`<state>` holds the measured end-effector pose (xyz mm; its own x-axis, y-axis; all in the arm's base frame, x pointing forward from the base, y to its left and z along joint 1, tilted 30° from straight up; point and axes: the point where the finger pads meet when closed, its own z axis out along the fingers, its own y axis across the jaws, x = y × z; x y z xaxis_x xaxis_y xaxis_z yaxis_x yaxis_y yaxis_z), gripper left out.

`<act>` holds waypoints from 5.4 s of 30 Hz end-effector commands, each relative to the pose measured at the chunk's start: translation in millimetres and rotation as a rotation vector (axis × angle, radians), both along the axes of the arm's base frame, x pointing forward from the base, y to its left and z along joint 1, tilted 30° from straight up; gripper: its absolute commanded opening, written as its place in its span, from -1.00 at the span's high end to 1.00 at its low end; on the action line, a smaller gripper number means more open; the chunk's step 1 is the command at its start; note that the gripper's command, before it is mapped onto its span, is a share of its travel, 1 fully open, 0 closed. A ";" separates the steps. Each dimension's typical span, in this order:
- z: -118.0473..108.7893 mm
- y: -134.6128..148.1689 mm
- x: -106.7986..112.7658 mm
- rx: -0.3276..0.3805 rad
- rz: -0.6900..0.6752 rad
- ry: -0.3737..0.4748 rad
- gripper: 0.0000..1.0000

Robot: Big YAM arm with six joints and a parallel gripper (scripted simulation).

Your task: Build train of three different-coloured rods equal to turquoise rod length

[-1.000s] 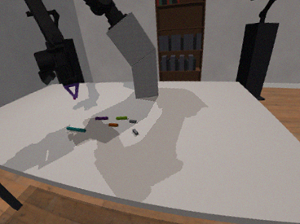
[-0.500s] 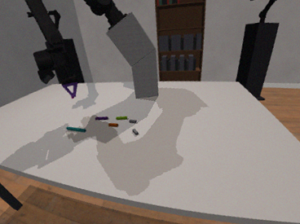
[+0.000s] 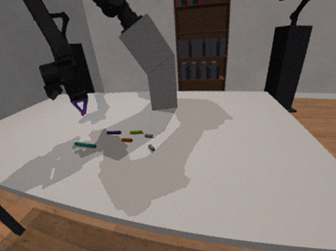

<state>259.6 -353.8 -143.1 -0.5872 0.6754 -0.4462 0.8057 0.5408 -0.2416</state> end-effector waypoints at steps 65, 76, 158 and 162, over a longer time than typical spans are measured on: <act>-61.4 -27.7 -8.3 0.008 -0.006 0.013 0.70; -61.8 -27.3 -8.4 0.007 -0.005 0.014 0.70; -62.7 -24.7 -8.2 0.008 -0.001 0.016 0.70; -62.7 -24.7 -8.2 0.008 -0.001 0.016 0.70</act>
<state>262.2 -384.0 -198.3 -0.5895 0.6744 -0.4446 0.8042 0.5418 -0.2445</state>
